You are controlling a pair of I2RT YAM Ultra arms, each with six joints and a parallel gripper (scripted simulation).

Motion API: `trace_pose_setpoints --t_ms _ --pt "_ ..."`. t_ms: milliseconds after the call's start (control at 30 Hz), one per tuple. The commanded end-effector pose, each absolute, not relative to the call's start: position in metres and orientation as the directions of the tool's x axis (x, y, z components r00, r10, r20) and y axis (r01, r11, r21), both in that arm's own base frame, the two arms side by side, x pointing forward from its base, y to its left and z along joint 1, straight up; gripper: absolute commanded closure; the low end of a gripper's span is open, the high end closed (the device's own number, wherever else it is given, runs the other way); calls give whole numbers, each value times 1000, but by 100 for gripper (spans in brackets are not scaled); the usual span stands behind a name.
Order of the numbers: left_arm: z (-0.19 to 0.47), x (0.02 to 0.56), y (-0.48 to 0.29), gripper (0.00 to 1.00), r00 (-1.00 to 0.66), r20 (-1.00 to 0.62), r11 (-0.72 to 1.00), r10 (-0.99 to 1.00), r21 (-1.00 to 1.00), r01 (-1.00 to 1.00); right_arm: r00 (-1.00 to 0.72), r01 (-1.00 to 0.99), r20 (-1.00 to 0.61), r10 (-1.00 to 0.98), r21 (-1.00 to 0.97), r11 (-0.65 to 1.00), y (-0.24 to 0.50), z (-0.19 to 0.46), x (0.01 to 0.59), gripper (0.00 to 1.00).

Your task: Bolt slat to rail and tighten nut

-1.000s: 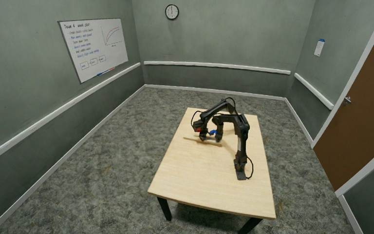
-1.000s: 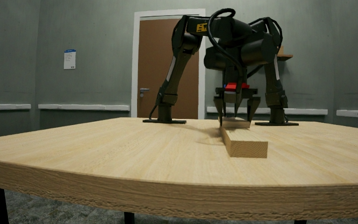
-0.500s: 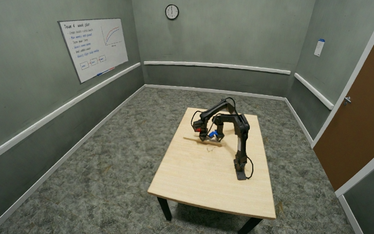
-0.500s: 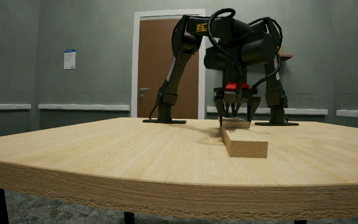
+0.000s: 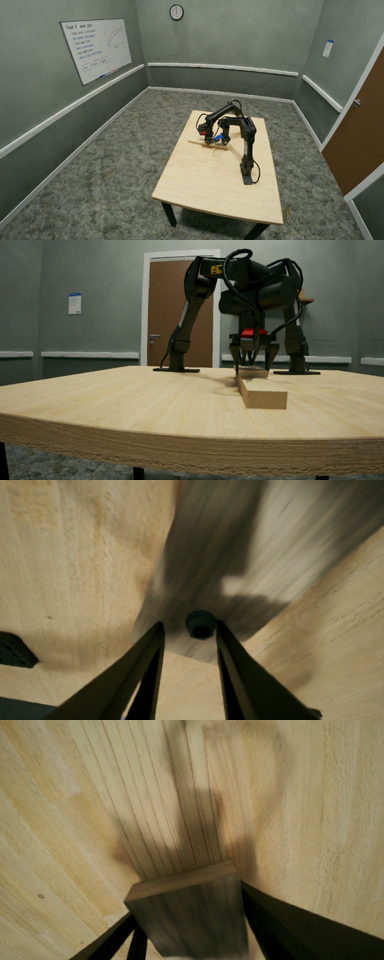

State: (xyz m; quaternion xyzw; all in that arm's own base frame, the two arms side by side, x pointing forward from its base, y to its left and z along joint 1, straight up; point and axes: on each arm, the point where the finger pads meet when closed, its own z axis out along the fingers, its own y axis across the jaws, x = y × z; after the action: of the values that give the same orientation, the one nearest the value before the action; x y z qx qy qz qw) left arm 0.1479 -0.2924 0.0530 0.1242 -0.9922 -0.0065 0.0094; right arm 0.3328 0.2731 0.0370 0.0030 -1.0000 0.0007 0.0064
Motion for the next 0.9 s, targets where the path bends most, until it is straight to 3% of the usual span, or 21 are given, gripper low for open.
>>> trace_pose_setpoints --t_ms 0,300,733,867 --pt "65 155 -300 66 -966 -2 966 -259 -11 -259 -1000 -5 1 -5 7 1000 274 42 335 28" --pt "58 150 -295 70 -968 10 968 -251 1 -251 -1000 -5 1 -5 7 1000 274 42 335 28" --pt "56 149 -294 89 -969 14 969 -248 4 -248 -1000 -5 1 -5 7 1000 274 42 335 28" --pt "56 149 -294 89 -969 14 969 -248 4 -248 -1000 -5 1 -5 7 1000 274 42 335 28"
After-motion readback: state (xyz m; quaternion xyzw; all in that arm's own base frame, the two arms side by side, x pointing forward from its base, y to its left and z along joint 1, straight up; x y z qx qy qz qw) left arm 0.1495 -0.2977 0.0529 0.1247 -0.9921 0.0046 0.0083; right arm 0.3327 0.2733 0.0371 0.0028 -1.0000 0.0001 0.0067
